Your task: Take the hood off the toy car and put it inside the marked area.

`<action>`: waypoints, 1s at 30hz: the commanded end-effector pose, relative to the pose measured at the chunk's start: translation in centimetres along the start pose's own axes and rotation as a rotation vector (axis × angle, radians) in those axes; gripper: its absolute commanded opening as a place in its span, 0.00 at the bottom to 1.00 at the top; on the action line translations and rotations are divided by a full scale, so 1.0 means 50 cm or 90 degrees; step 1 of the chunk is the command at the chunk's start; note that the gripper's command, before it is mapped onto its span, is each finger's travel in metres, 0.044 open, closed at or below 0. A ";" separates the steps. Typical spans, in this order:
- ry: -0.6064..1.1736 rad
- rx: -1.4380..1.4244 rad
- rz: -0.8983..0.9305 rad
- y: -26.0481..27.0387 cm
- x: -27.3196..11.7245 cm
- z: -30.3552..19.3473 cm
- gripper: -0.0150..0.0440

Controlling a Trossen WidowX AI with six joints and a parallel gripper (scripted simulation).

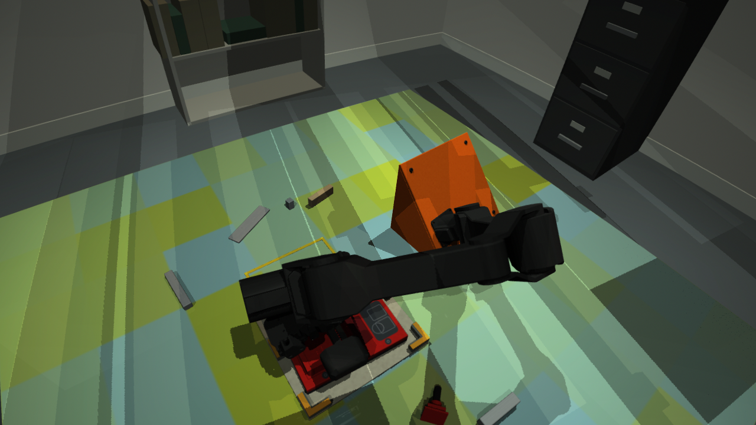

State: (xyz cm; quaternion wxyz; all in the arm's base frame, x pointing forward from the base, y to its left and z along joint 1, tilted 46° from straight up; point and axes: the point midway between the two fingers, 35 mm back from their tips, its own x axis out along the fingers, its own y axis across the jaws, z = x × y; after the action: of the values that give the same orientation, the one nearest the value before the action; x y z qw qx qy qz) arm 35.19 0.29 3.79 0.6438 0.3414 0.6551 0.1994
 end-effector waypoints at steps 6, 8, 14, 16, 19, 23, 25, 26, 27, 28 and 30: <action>0.002 0.000 0.003 0.003 0.012 -0.001 1.00; 0.002 0.000 0.003 0.003 0.014 -0.001 1.00; 0.000 0.000 0.000 0.000 0.010 0.000 0.86; 0.000 0.000 0.000 0.000 0.010 0.000 0.83; 0.000 0.000 0.000 0.000 0.010 0.000 0.80; 0.000 0.000 0.000 0.000 0.010 0.000 0.75; 0.000 0.000 0.000 0.000 0.009 0.000 0.66; 0.000 0.000 0.000 0.000 0.008 0.000 0.62; 0.000 0.000 0.000 0.000 0.008 0.000 0.58; 0.000 0.000 0.000 0.000 0.007 0.000 0.53; 0.000 0.000 0.000 0.000 0.004 0.000 0.44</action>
State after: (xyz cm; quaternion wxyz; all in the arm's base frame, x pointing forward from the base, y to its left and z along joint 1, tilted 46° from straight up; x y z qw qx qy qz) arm 35.24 0.60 3.54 0.6437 0.3427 0.6544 0.1999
